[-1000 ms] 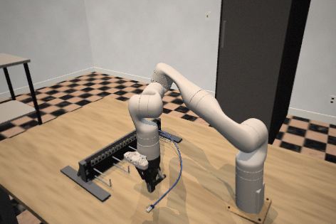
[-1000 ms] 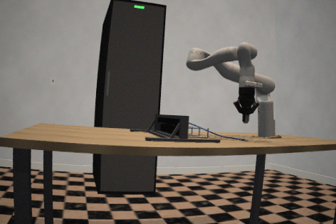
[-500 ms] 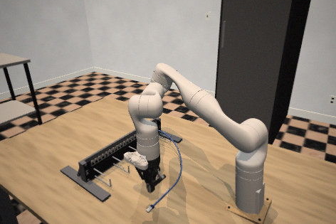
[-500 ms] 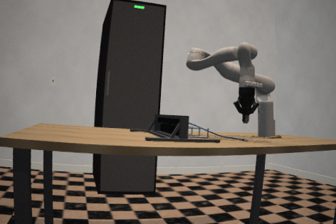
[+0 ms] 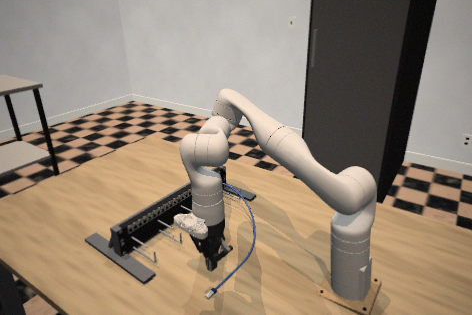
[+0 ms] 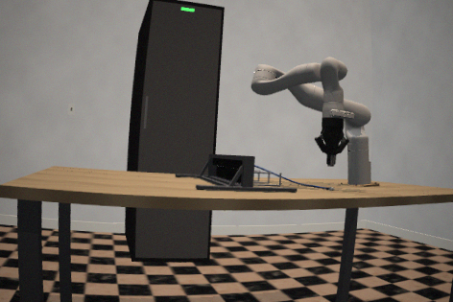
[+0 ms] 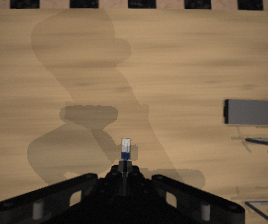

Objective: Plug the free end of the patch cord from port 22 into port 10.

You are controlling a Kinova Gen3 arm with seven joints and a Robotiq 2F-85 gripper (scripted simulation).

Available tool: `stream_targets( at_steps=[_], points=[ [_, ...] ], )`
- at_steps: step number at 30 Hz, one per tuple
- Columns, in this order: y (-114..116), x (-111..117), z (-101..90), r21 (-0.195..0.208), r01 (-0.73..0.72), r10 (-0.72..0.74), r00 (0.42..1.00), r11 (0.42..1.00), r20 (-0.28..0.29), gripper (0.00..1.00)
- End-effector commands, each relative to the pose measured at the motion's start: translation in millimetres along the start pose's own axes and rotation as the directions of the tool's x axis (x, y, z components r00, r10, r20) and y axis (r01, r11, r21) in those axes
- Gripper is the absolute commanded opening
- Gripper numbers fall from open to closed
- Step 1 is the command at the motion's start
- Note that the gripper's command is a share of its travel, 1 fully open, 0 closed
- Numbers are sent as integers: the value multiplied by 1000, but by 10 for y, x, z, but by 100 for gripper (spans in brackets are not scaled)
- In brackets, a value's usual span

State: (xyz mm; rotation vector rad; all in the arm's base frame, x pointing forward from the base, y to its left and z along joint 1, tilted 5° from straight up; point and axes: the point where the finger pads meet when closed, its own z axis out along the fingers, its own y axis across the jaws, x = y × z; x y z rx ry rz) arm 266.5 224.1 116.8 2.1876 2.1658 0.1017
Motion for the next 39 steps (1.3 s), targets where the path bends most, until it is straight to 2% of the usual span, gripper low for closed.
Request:
stream_targets(
  at_steps=[1,6,7,39],
  points=[
    [12,23,4,-1,-13,13,1000,1000,-3,0],
    [12,24,4,-1,-13,13,1000,1000,-3,0],
    [-16,26,-16,-1,-4,4,1000,1000,-9,37],
    [-14,25,-13,-1,-7,7,1000,1000,-8,37]
  ],
)
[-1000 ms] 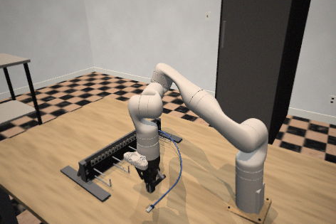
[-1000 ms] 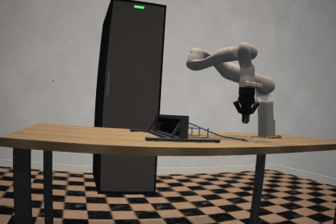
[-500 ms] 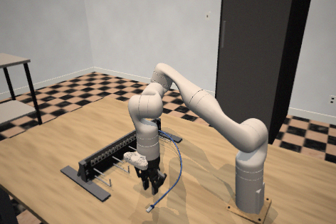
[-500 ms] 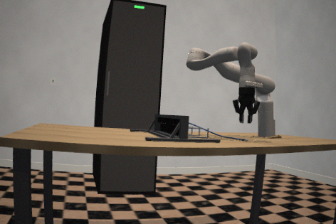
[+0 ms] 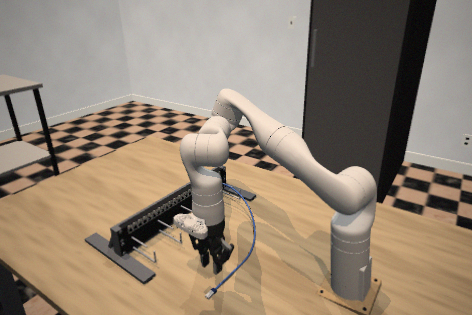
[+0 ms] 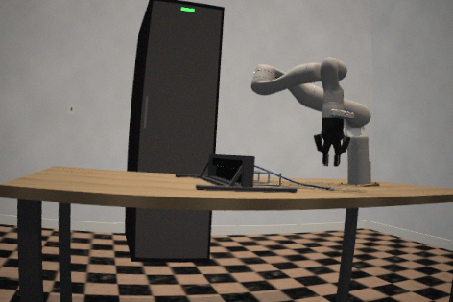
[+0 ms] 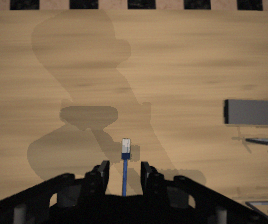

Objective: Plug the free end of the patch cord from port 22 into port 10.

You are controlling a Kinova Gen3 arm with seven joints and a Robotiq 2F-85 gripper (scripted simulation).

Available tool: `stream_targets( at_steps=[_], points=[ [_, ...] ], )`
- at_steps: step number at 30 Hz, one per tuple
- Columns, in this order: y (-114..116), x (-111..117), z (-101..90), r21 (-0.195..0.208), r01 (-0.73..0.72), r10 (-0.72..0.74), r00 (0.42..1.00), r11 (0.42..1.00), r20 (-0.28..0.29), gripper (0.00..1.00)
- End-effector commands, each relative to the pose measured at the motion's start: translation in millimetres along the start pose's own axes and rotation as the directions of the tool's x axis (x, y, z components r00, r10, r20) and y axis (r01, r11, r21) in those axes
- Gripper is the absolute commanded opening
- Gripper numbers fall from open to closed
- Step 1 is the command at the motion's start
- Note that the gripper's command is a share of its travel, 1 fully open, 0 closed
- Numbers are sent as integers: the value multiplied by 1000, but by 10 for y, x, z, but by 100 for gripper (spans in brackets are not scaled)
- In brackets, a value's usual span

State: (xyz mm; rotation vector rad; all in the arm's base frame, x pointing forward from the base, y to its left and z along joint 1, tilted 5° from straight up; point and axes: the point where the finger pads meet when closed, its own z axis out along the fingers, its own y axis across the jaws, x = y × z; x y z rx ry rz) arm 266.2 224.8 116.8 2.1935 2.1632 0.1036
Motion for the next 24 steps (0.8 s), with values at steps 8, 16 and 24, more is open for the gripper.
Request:
stream_targets(
  at_steps=[8,16,24],
  points=[
    [-11,18,-4,-2,-3,3,1000,1000,-6,37],
    [-10,18,56,-2,-4,3,1000,1000,-6,37],
    [-9,18,142,-3,-4,4,1000,1000,-6,37]
  ],
)
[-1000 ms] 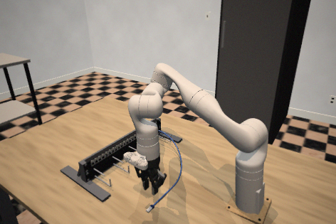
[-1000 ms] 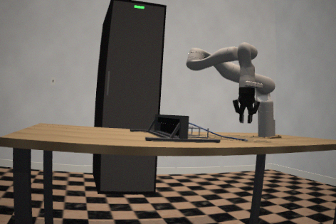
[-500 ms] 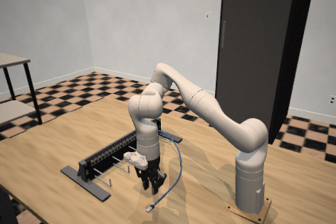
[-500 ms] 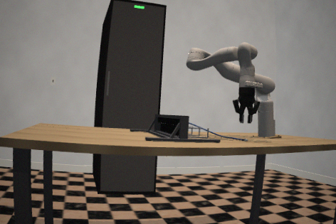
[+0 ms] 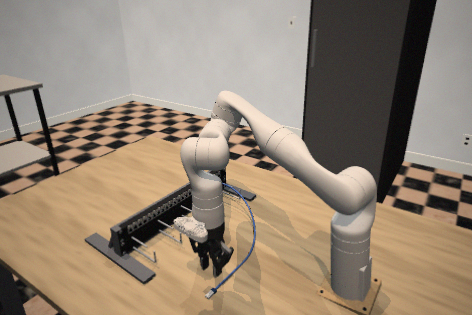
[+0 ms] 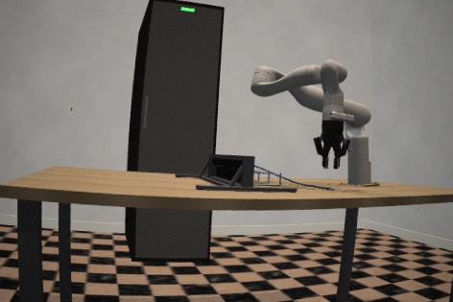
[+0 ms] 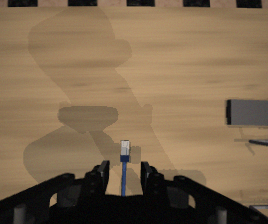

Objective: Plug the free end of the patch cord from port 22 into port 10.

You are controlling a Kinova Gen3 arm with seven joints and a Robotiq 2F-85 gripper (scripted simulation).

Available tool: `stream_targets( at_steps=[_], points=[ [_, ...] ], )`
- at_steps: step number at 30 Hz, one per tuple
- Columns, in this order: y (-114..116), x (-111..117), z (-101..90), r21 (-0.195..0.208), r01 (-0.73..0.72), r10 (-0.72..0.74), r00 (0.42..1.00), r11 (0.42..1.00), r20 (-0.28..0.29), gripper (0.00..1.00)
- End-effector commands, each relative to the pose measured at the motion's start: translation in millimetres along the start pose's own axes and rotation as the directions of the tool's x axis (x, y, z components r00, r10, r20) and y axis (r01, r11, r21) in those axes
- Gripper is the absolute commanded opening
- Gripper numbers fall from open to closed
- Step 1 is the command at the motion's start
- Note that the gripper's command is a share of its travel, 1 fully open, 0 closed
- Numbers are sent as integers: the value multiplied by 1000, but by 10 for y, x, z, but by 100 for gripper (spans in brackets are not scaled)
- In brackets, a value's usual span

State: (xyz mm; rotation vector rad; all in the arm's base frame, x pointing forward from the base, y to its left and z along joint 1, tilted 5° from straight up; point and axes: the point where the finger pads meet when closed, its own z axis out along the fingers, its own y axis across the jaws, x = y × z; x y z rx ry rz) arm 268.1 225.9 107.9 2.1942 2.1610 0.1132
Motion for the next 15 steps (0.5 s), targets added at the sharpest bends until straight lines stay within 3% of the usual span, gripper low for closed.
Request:
stream_targets(
  at_steps=[1,15],
  points=[
    [-20,7,69,2,-2,2,1000,1000,-2,37],
    [-18,5,308,1,-2,2,1000,1000,-1,37]
  ],
)
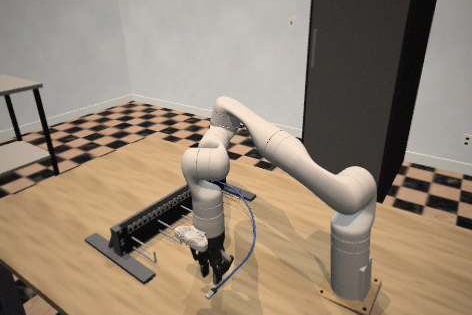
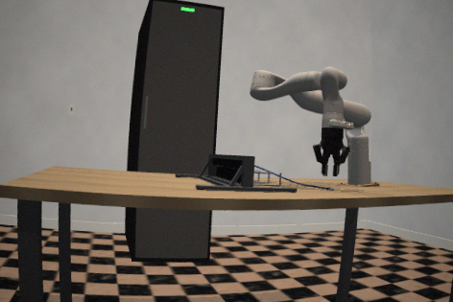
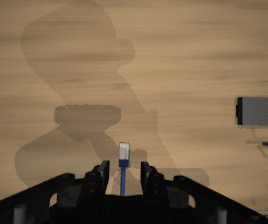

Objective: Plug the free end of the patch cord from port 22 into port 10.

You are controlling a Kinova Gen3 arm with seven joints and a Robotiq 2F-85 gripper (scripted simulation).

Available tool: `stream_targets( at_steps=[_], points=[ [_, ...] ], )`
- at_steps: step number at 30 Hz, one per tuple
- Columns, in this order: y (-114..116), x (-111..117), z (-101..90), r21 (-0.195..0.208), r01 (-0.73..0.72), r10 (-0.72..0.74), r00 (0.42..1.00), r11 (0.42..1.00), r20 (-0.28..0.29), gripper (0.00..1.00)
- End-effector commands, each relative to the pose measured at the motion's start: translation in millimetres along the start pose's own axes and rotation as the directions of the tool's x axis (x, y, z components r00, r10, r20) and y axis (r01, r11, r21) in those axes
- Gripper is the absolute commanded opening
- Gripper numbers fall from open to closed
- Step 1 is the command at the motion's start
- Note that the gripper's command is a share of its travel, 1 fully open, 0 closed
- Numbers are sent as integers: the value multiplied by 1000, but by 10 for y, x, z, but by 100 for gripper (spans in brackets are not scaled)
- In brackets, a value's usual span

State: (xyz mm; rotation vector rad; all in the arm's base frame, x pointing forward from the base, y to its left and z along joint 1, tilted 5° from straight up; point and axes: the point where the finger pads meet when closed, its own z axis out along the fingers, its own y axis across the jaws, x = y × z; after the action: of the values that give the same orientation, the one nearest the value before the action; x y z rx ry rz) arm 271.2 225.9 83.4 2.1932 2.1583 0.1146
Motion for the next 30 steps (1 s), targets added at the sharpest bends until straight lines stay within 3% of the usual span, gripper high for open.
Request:
stream_targets(
  at_steps=[1,11,30],
  points=[
    [-26,8,81,4,-2,2,1000,1000,-2,37],
    [-25,7,243,3,-2,2,1000,1000,-1,37],
    [-25,6,312,3,-2,2,1000,1000,-1,37]
  ],
)
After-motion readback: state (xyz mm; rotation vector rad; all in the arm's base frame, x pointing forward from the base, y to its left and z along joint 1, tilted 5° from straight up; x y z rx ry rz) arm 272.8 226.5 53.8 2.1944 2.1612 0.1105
